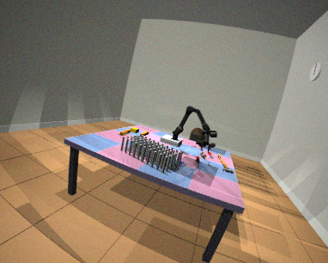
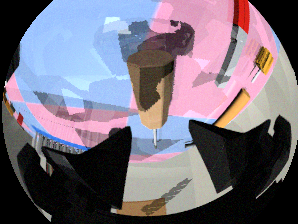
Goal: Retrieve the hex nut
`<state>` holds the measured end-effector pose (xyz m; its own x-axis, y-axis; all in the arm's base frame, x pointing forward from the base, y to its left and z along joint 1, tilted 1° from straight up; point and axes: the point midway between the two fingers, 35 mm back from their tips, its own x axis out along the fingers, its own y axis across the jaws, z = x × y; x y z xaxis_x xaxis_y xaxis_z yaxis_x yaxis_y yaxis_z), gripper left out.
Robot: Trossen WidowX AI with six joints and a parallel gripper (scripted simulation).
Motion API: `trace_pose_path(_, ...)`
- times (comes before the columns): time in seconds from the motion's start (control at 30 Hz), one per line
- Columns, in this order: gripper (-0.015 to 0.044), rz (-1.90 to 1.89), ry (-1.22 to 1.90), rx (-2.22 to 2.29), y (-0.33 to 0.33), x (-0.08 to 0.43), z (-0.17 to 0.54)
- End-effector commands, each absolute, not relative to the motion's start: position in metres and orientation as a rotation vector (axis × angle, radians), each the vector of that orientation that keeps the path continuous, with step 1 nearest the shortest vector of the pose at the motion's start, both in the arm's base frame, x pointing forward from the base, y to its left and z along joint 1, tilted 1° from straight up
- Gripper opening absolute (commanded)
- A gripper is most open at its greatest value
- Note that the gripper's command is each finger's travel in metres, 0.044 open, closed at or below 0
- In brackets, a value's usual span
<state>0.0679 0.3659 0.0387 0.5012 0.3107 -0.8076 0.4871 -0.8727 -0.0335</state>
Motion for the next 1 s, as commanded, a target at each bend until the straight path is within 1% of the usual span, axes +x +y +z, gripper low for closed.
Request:
trace_pose_path(0.0, 0.0280, -1.310, 0.677, 2.525, 0.364, 0.067, 0.026)
trace_pose_path(0.73, 0.0280, -1.310, 0.676, 2.525, 0.362, 0.067, -0.005)
trace_pose_path(0.87, 0.0175, -1.310, 0.676, 2.525, 0.362, 0.067, -0.005)
trace_pose_path(0.97, 0.0155, -1.310, 0.676, 2.525, 0.362, 0.067, -0.005)
